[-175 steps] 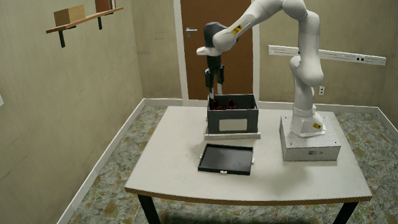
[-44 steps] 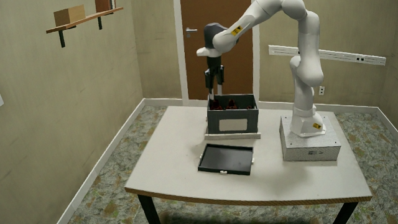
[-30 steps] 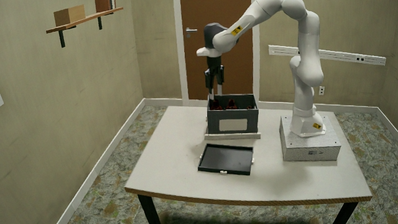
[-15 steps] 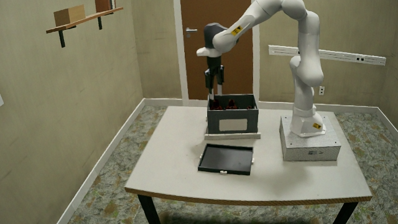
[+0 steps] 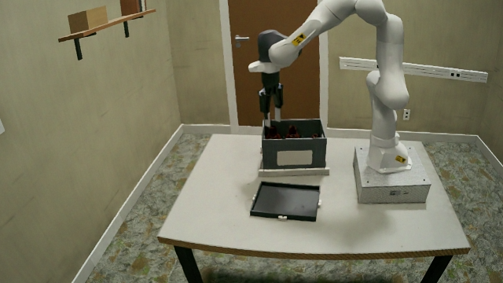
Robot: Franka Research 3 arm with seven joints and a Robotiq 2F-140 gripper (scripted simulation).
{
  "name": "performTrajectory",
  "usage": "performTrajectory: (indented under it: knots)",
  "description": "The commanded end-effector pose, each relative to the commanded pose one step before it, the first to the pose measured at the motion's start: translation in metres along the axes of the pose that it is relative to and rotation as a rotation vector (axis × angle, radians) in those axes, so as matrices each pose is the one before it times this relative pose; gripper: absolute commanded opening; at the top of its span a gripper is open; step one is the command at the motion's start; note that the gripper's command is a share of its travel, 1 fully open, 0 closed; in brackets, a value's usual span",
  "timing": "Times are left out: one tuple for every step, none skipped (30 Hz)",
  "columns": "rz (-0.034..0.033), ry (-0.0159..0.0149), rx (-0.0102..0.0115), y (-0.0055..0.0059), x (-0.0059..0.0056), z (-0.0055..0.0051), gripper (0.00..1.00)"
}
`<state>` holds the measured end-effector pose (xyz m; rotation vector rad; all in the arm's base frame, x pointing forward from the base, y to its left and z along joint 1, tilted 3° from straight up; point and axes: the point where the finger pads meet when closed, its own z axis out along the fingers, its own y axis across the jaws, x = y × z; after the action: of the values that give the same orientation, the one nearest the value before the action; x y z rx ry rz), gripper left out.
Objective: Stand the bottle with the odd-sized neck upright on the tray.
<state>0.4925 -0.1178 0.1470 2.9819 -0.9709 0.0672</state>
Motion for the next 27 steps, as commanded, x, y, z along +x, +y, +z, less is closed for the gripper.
performTrajectory:
  knots:
    - [-0.00092, 0.00026, 0.00276, 0.00030, 0.00020, 0.00469, 0.44]
    - [0.00000, 0.00000, -0.00001, 0.00000, 0.00000, 0.00108, 0.44]
    - [-0.00001, 0.00000, 0.00001, -0.00001, 0.00000, 0.00112, 0.44]
    - [0.00000, 0.00000, 0.00000, 0.00000, 0.00000, 0.00116, 0.44]
    - [0.00000, 0.00000, 0.00000, 0.00000, 0.00000, 0.00121, 0.44]
    - [0.00000, 0.00000, -0.00001, 0.00001, 0.00000, 0.00125, 0.44]
    - [0.00000, 0.00000, 0.00000, 0.00000, 0.00000, 0.00000, 0.44]
    - [0.00000, 0.00000, 0.00000, 0.00000, 0.00000, 0.00000, 0.44]
    - [-0.00001, -0.00001, 0.00001, -0.00001, 0.00000, 0.00126, 0.44]
    - [0.00000, 0.00000, 0.00000, 0.00000, 0.00000, 0.00129, 0.44]
    - [0.00000, 0.00000, -0.00001, 0.00000, 0.00000, 0.00131, 0.44]
    - [0.00000, 0.00000, 0.00000, 0.00000, 0.00000, 0.00132, 0.44]
    - [0.00000, 0.00000, 0.00001, 0.00000, 0.00000, 0.00131, 0.44]
    - [0.00000, 0.00000, 0.00000, 0.00000, 0.00000, 0.00132, 0.44]
    - [0.00001, 0.00001, -0.00001, 0.00001, 0.00000, 0.00132, 0.44]
    - [-0.00001, -0.00001, 0.00001, -0.00001, 0.00000, 0.00129, 0.44]
    - [0.00000, 0.00000, 0.00000, 0.00000, 0.00000, 0.00128, 0.44]
    - [0.00000, 0.00000, 0.00000, 0.00000, 0.00000, 0.00126, 0.44]
    - [0.00000, 0.00000, -0.00001, 0.00000, 0.00000, 0.00123, 0.44]
    - [-0.00001, -0.00001, 0.00001, -0.00001, 0.00000, 0.00119, 0.44]
    - [0.00000, 0.00000, 0.00000, 0.00000, 0.00000, 0.00115, 0.44]
    - [0.00000, 0.00000, 0.00000, 0.00000, 0.00000, 0.00112, 0.44]
    - [0.00000, 0.00000, -0.00001, 0.00001, 0.00000, 0.00107, 0.44]
    - [0.00000, 0.00000, 0.00000, 0.00000, 0.00000, 0.00000, 0.44]
    - [0.00000, 0.00000, 0.00000, 0.00000, 0.00000, 0.00000, 0.44]
    - [-0.00001, -0.00001, 0.00001, -0.00001, 0.00000, 0.00101, 0.44]
    - [0.00000, 0.00000, 0.00000, 0.00000, 0.00000, 0.00096, 0.44]
